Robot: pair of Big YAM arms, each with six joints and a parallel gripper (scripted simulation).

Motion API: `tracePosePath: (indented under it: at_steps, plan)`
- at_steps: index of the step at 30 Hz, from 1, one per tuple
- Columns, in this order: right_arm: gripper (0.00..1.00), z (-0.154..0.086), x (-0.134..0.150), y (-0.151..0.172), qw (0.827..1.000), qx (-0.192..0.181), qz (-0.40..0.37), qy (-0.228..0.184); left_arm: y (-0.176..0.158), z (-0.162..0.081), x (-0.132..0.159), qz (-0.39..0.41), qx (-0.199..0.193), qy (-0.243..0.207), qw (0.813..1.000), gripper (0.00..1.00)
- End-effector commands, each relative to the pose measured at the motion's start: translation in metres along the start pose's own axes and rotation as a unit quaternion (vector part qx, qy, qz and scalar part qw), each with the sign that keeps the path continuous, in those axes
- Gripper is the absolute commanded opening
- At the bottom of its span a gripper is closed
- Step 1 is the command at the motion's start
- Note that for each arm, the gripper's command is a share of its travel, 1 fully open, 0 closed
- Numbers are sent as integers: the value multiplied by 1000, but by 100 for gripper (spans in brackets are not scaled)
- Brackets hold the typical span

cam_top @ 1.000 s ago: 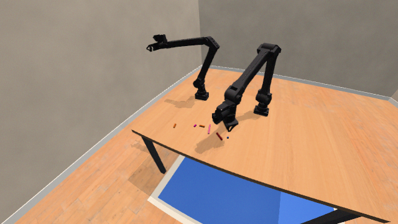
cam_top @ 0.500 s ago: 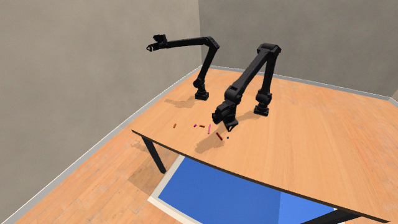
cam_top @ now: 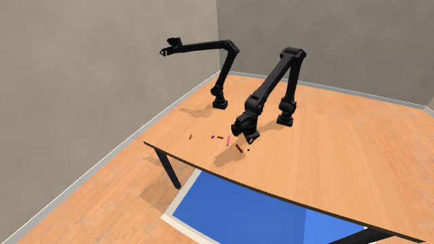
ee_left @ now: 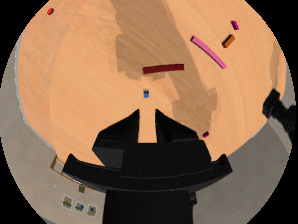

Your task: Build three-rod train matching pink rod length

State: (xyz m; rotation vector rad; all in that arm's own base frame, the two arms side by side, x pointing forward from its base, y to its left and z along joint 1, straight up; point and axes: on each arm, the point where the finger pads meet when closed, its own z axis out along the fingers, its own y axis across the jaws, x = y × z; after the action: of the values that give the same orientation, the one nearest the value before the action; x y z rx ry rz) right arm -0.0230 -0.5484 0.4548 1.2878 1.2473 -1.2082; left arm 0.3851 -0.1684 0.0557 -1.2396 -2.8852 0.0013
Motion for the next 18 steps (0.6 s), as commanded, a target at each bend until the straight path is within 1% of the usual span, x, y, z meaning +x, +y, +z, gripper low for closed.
tracePosePath:
  at_steps: [1, 3, 7, 11, 14, 16, 18]
  plan:
    - [100, -7, -45, -4, 999, 5, 4, -35, 6, 3, -7, -8, -3, -6, 1000, 23]
    - [100, -7, -45, -4, 999, 5, 4, -35, 6, 0, -4, -8, -5, -10, 1000, 23]
    - [100, -7, -45, -4, 999, 5, 4, -35, 5, 13, -1, -8, -1, 0, 1000, 23]
    - [100, -7, -45, -4, 999, 5, 4, -35, 7, 17, -5, -8, -3, -4, 1000, 23]
    - [100, -7, -45, -4, 999, 5, 4, -35, 5, 24, -1, -7, -1, 0, 1000, 23]
    - [100, -7, -45, -4, 999, 5, 4, -35, 7, 24, -6, -7, -3, -6, 1000, 23]
    - [100, -7, -45, -4, 999, 5, 4, -35, 6, 28, -3, -7, -2, -3, 1000, 23]
